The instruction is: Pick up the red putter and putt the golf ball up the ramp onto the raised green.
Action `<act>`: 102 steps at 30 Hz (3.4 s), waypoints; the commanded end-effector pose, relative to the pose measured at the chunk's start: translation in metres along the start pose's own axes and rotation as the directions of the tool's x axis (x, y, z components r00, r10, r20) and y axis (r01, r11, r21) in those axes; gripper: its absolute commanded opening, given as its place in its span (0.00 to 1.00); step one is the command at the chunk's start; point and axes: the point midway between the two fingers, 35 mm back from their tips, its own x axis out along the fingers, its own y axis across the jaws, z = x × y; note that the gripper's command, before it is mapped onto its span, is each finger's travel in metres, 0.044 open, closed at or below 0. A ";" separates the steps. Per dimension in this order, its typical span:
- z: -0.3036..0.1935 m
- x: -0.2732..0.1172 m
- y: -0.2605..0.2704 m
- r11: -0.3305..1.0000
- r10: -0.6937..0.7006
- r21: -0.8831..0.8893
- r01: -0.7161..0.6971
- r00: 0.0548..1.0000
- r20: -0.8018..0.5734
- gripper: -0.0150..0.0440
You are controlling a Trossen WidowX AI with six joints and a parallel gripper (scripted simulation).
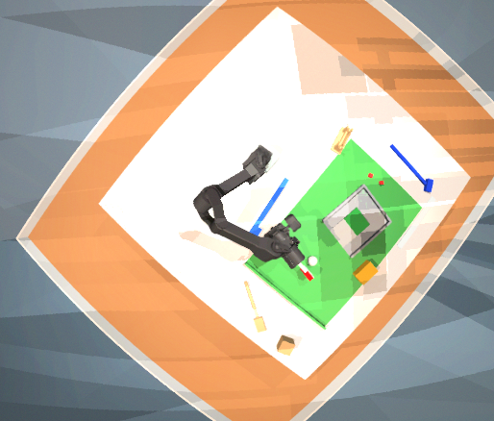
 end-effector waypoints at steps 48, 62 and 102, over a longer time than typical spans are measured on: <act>0.008 0.027 0.036 1.000 0.017 -0.004 -0.017 1.000 0.001 0.25; 0.000 0.012 0.109 1.000 0.005 -0.002 -0.005 1.000 0.008 0.25; -0.002 -0.026 0.108 1.000 -0.001 -0.011 0.001 1.000 0.003 0.25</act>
